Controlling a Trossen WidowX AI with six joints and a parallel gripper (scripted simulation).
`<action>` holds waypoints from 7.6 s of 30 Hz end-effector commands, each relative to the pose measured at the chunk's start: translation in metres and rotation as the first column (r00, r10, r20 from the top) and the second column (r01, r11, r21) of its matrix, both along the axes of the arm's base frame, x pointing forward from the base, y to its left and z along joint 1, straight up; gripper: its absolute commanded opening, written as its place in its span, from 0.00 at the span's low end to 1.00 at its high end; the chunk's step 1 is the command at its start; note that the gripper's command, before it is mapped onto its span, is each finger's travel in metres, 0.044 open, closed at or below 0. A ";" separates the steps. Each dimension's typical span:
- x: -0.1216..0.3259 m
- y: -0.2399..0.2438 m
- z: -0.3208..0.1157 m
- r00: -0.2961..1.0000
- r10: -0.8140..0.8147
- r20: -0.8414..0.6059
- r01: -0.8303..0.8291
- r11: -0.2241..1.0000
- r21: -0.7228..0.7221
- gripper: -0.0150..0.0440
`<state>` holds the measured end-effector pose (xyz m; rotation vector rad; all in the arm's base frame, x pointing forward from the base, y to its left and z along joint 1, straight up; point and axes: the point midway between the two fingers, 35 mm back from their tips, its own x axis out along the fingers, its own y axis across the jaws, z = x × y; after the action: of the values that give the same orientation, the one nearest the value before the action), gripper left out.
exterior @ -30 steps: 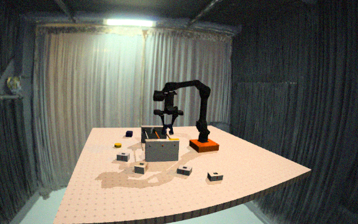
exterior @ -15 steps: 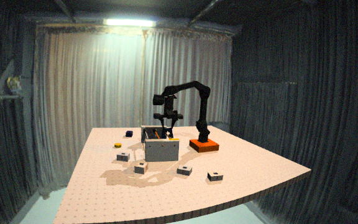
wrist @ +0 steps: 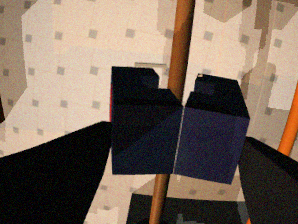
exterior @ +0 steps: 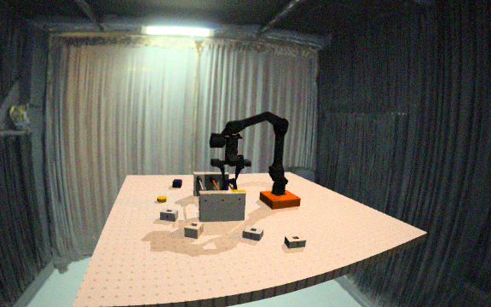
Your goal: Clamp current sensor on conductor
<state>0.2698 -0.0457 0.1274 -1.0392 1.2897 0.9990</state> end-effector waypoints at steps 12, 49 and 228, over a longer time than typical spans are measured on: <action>0.000 0.000 0.001 1.000 0.000 0.001 0.000 1.000 0.000 0.25; 0.000 0.000 0.001 1.000 0.000 0.001 0.000 1.000 0.000 0.65; -0.001 -0.003 -0.053 1.000 -0.005 -0.013 0.005 1.000 0.004 0.96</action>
<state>0.2691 -0.0483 0.0749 -1.0283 1.2986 1.0060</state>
